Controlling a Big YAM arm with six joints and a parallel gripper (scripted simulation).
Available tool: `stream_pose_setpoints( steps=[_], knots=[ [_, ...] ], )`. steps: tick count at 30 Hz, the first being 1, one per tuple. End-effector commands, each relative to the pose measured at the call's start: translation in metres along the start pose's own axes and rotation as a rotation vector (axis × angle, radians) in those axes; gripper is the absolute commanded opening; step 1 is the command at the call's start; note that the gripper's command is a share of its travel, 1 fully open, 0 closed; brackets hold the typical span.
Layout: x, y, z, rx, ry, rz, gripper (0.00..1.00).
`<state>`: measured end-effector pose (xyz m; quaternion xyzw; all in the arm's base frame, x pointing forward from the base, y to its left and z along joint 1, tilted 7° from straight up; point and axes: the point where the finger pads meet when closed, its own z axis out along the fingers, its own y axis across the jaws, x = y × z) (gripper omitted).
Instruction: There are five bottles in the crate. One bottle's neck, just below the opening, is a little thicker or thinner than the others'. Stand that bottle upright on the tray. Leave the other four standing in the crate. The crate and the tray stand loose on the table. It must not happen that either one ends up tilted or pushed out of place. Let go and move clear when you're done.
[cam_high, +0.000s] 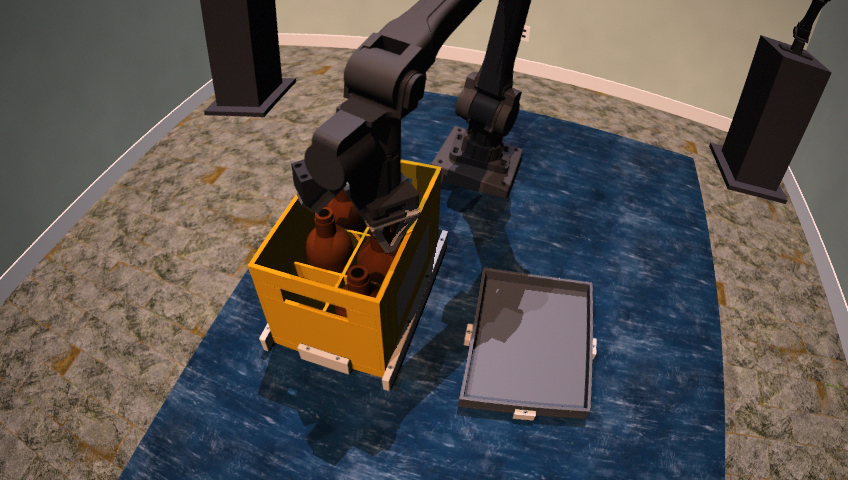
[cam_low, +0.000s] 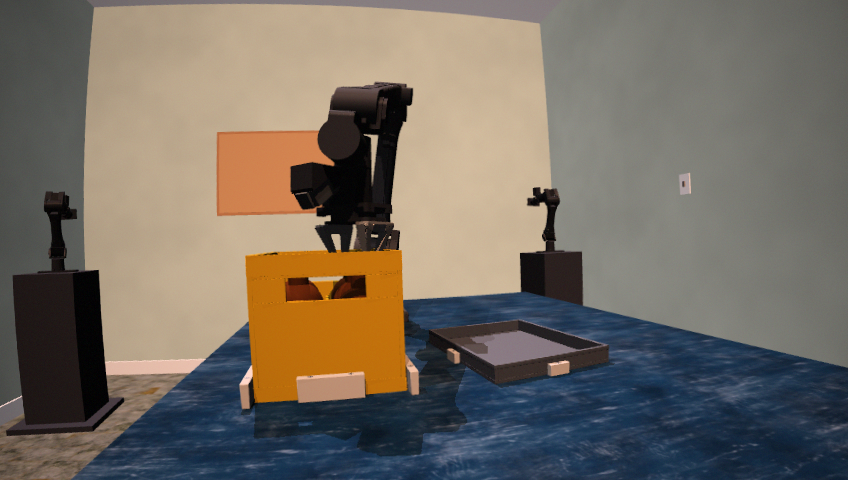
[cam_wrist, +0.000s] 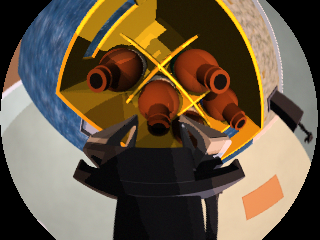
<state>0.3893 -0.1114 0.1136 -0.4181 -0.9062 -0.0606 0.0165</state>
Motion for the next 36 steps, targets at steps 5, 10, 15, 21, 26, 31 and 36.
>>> stream_pose_setpoints(
  steps=[5, 10, 15, 21, 26, 31, 36],
  knots=[
    [-0.003, 0.004, 0.001, -0.001, -0.003, 0.000, 0.61],
    [-0.009, 0.009, -0.015, -0.013, -0.023, -0.003, 0.61],
    [-0.014, 0.011, -0.035, -0.033, -0.057, -0.007, 0.61],
    [-0.016, 0.008, -0.048, -0.033, -0.058, -0.008, 0.61],
    [-0.015, 0.008, -0.061, -0.027, -0.050, -0.008, 0.61],
    [-0.012, 0.009, -0.083, -0.032, -0.059, -0.014, 0.61],
    [-0.016, 0.007, -0.079, -0.016, -0.030, -0.005, 0.61]
  ],
)
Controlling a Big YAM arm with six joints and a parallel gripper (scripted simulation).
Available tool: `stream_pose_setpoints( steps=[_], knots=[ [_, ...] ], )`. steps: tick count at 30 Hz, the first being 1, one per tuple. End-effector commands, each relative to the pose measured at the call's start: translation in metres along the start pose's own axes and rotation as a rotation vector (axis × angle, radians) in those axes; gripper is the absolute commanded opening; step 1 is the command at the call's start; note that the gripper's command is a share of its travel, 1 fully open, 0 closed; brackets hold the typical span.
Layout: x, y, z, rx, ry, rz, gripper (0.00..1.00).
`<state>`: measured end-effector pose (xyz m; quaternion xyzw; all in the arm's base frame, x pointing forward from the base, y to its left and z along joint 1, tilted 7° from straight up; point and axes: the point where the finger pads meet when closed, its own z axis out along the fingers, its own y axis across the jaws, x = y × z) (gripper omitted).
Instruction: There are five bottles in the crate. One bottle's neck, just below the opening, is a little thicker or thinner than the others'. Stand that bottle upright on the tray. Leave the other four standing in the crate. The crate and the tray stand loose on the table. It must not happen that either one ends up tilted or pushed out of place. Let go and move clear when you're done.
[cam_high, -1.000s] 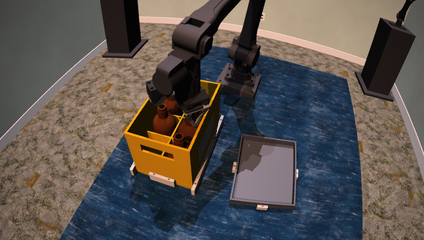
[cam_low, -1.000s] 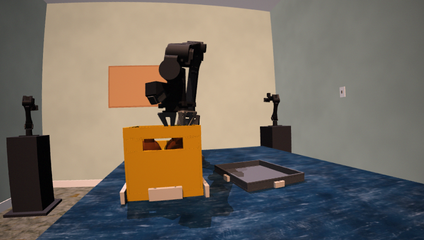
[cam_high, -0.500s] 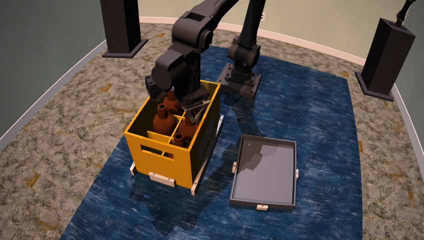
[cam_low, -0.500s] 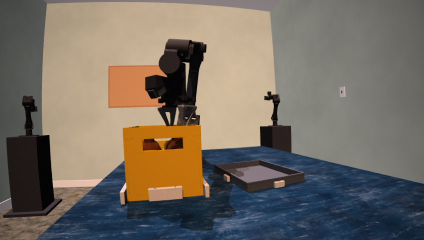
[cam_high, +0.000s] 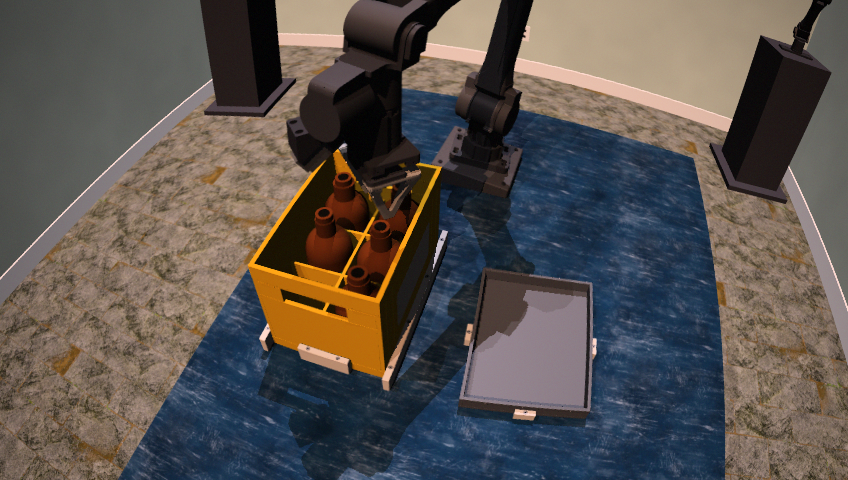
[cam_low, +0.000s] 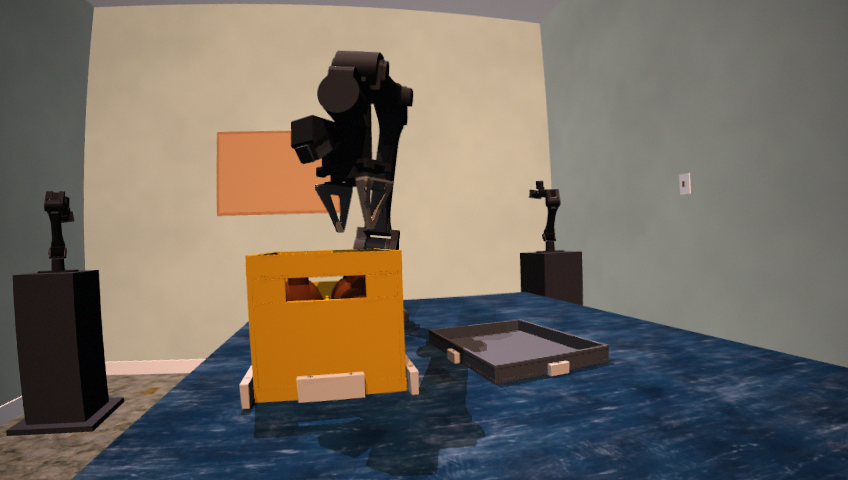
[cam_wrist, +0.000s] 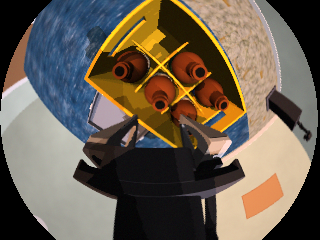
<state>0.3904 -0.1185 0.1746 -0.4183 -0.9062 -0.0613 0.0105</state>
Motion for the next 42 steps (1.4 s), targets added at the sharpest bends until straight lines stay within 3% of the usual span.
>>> stream_pose_setpoints(
  steps=[1, 5, 8, 10, 17, 19, 20, 42],
  knots=[
    [-0.015, 0.004, -0.023, -0.012, -0.025, -0.003, 0.61],
    [-0.010, 0.007, -0.042, -0.023, -0.046, -0.015, 0.61],
    [-0.012, 0.006, -0.040, -0.015, -0.031, -0.010, 0.61],
    [-0.002, -0.003, -0.026, 0.005, 0.006, -0.001, 0.61],
    [-0.011, 0.006, -0.045, -0.015, -0.031, -0.010, 0.61],
    [-0.008, 0.003, -0.037, -0.009, -0.019, -0.008, 0.61],
    [-0.007, 0.003, -0.036, -0.007, -0.016, -0.007, 0.00],
    [-0.007, 0.003, -0.036, -0.007, -0.015, -0.007, 0.00]
  ],
)
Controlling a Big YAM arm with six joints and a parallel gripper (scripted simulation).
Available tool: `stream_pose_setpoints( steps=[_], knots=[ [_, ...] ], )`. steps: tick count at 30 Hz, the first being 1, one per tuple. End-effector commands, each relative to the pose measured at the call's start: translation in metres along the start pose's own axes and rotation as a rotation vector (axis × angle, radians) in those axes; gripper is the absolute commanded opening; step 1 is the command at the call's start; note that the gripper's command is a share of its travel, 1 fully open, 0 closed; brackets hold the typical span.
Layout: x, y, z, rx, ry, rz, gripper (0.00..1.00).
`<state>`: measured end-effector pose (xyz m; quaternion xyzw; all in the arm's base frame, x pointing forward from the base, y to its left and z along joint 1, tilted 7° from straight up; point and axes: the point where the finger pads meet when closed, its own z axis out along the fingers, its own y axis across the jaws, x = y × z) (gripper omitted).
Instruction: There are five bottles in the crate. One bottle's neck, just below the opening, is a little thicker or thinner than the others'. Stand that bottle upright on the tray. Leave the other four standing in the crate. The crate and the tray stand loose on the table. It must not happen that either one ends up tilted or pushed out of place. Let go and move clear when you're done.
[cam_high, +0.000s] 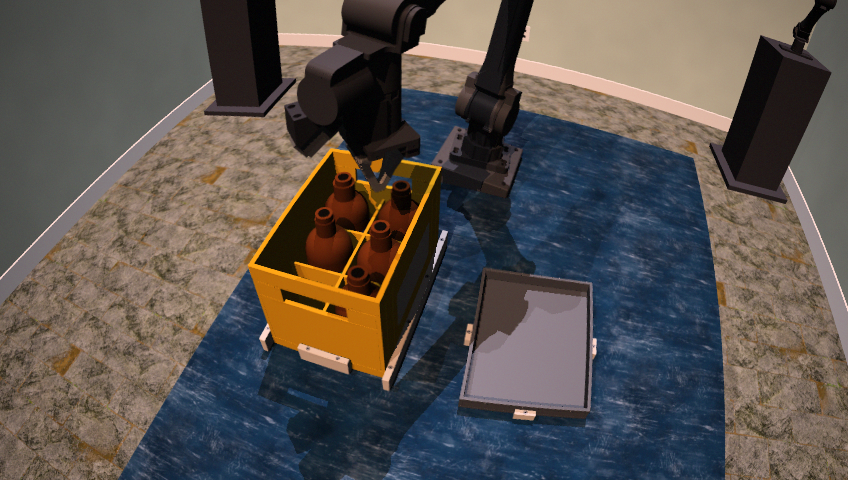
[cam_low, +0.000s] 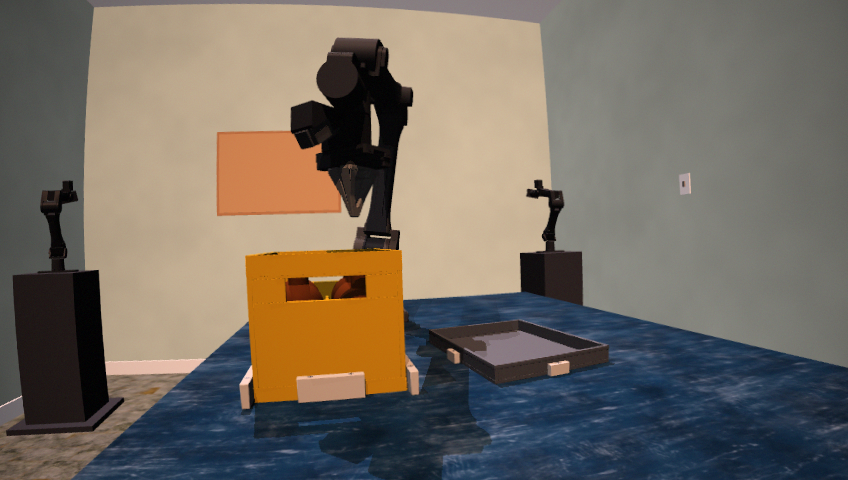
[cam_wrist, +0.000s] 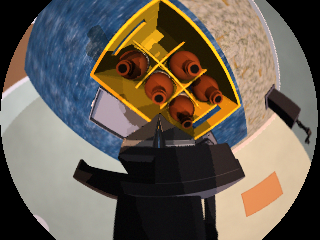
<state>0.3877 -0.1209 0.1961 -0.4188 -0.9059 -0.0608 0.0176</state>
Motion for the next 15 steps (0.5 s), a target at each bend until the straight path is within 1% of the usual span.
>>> stream_pose_setpoints(
  steps=[1, 11, 12, 13, 14, 15],
  knots=[
    [-0.008, 0.004, -0.014, -0.013, -0.028, -0.009, 0.00],
    [-0.008, 0.004, -0.014, -0.013, -0.028, -0.009, 0.00],
    [-0.017, 0.007, -0.019, -0.018, -0.037, -0.009, 0.00],
    [-0.024, 0.005, -0.019, -0.016, -0.033, -0.004, 0.00],
    [-0.037, 0.006, -0.020, -0.015, -0.034, -0.004, 0.00],
    [-0.056, 0.006, -0.021, -0.014, -0.034, -0.003, 0.00]
  ],
)
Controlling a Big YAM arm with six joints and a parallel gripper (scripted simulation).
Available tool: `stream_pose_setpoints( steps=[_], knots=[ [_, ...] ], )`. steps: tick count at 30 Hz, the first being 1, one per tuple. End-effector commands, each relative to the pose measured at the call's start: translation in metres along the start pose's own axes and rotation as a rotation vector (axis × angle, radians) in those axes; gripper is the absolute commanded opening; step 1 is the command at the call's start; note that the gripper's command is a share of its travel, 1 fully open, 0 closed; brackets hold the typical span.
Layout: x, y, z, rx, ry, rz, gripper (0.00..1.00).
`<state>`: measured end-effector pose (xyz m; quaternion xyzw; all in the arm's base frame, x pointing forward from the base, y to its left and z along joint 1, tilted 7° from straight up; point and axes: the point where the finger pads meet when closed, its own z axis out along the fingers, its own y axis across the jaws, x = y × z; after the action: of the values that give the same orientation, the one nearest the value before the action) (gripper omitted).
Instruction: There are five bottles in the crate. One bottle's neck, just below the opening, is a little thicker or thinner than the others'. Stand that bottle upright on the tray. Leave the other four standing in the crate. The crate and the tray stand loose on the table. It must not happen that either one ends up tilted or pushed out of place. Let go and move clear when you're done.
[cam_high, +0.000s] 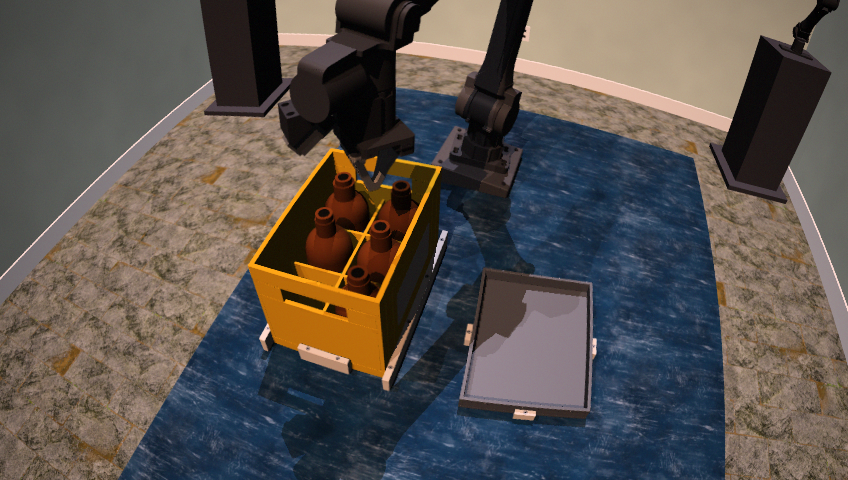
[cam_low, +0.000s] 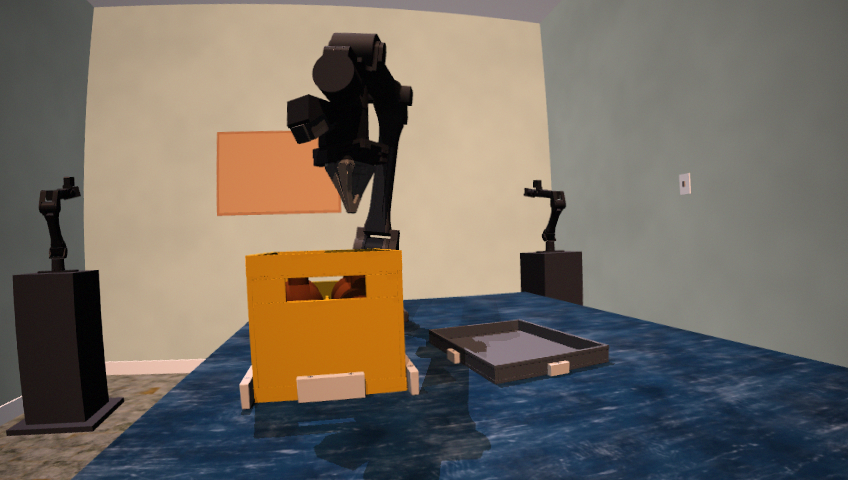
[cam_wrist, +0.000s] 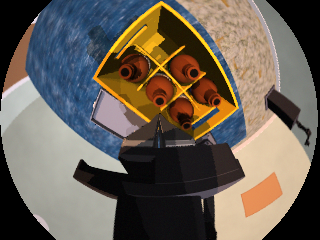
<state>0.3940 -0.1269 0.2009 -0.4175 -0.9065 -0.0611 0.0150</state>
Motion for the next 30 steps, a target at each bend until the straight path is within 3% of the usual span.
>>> stream_pose_setpoints(
  steps=[1, 2, 4, 6, 10, 11, 12, 17, 18, 21, 30],
  knots=[
    [-0.071, 0.004, -0.016, -0.010, -0.030, 0.000, 0.00],
    [-0.071, 0.004, -0.016, -0.010, -0.030, 0.000, 0.00],
    [-0.110, 0.000, -0.013, -0.008, -0.030, 0.000, 0.00],
    [-0.126, -0.002, -0.012, -0.008, -0.030, 0.000, 0.00],
    [-0.127, 0.009, -0.009, -0.008, -0.027, -0.025, 0.00],
    [-0.127, 0.009, -0.009, -0.009, -0.026, -0.025, 0.61],
    [-0.121, 0.008, -0.023, -0.018, -0.049, -0.028, 0.61],
    [-0.124, -0.002, -0.025, -0.020, -0.053, -0.006, 0.61],
    [-0.130, -0.004, -0.009, -0.009, -0.026, 0.001, 0.61],
    [-0.119, -0.004, 0.009, 0.007, 0.012, -0.002, 0.61],
    [-0.119, 0.000, 0.002, 0.001, -0.002, -0.009, 0.61]
  ],
)
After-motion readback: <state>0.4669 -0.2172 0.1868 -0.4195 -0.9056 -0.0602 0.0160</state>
